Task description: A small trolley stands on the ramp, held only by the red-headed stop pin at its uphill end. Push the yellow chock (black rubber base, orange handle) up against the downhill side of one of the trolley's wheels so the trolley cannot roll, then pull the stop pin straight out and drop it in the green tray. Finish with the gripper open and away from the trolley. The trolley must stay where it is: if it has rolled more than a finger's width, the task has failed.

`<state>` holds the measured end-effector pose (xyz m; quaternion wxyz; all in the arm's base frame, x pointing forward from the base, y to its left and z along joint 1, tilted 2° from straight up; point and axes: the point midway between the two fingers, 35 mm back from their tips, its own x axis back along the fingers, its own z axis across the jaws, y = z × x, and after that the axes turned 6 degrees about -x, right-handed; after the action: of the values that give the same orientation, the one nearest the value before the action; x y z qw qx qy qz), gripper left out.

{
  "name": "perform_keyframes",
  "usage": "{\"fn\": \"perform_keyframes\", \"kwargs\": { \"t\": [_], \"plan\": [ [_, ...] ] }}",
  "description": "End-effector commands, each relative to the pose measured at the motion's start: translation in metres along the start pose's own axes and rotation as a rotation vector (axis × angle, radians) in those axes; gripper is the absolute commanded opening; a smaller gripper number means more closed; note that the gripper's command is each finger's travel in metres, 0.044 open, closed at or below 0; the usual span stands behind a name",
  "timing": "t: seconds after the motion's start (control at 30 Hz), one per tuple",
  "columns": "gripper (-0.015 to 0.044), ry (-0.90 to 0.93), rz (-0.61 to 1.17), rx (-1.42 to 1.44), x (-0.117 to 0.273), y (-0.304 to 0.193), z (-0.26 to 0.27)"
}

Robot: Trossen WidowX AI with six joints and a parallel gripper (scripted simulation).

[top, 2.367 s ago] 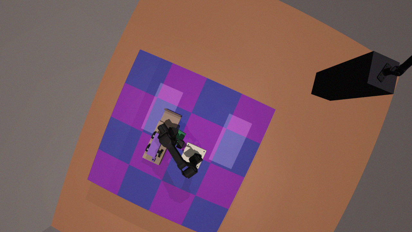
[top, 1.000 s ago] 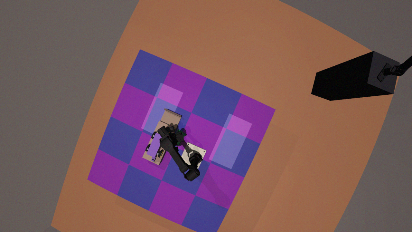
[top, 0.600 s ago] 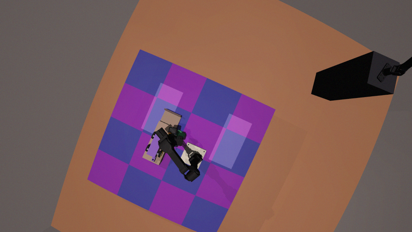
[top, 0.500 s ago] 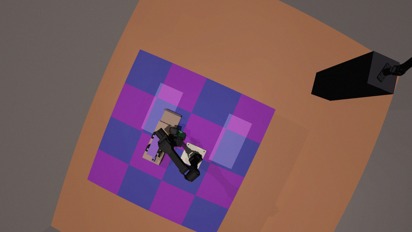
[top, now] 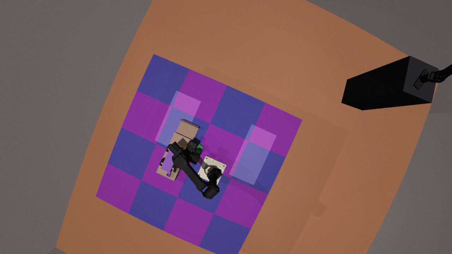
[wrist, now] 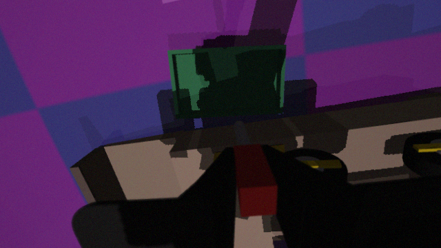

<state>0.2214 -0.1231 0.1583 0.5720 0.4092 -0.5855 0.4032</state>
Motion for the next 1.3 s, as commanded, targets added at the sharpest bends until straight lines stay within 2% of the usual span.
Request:
{"fn": "perform_keyframes", "kwargs": {
  "t": [0.0, 0.4, 0.77, 1.27],
  "plan": [
    [0.0, 0.006, 0.001, -0.015, -0.002, 0.002, 0.001],
    [0.0, 0.011, -0.003, -0.026, -0.02, 0.019, 0.005],
    [0.0, 0.176, 0.013, -0.025, -0.05, 0.018, 0.015],
    [0.0, 0.182, 0.013, -0.025, -0.083, 0.017, 0.034]
  ]
}}
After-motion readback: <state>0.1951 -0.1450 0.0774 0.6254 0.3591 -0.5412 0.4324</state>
